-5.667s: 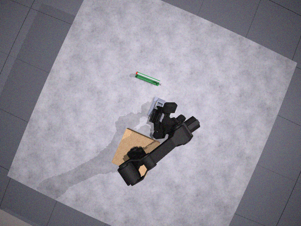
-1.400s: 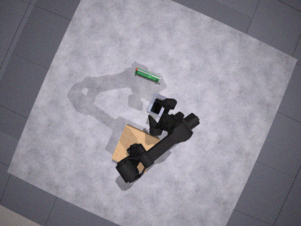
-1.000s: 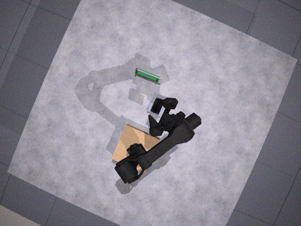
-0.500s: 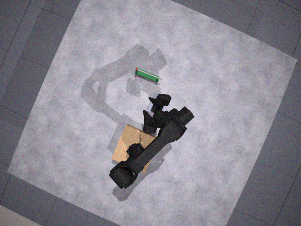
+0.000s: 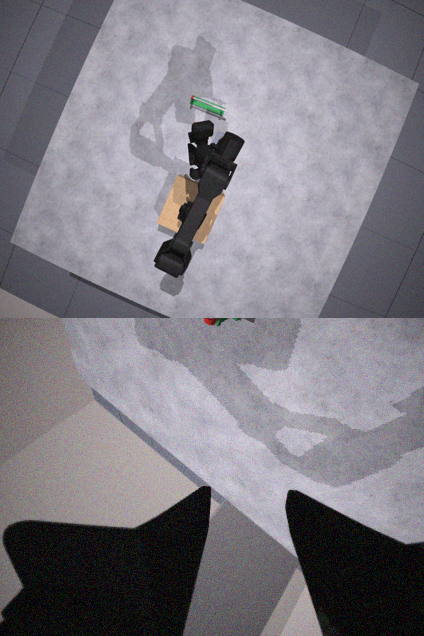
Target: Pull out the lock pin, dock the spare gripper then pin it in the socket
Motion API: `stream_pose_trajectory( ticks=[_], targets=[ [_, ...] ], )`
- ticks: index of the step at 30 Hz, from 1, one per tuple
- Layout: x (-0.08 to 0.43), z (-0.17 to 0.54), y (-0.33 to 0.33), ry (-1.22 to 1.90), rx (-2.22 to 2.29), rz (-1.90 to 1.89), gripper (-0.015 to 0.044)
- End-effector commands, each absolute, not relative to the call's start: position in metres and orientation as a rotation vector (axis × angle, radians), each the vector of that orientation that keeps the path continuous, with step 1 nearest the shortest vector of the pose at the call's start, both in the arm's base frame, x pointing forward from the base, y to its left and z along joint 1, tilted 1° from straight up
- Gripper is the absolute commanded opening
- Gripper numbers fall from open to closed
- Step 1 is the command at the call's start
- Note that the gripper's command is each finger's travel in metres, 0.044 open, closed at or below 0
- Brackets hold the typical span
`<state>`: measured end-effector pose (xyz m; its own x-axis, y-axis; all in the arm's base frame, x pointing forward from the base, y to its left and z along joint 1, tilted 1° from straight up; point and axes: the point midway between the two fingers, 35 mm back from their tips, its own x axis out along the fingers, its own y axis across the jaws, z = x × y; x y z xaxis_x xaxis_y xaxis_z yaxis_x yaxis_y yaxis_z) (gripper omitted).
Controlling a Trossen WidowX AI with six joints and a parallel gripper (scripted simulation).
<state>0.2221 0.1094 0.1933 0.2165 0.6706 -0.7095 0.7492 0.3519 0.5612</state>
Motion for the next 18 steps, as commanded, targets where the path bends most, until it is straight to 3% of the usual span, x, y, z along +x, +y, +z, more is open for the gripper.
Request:
stream_pose_trajectory(
  ticks=[1,18],
  targets=[
    [0.245,0.186,0.111,1.48,0.969,0.039,0.018],
    [0.354,0.14,0.142,1.36,-0.828,0.795,0.018]
  ],
)
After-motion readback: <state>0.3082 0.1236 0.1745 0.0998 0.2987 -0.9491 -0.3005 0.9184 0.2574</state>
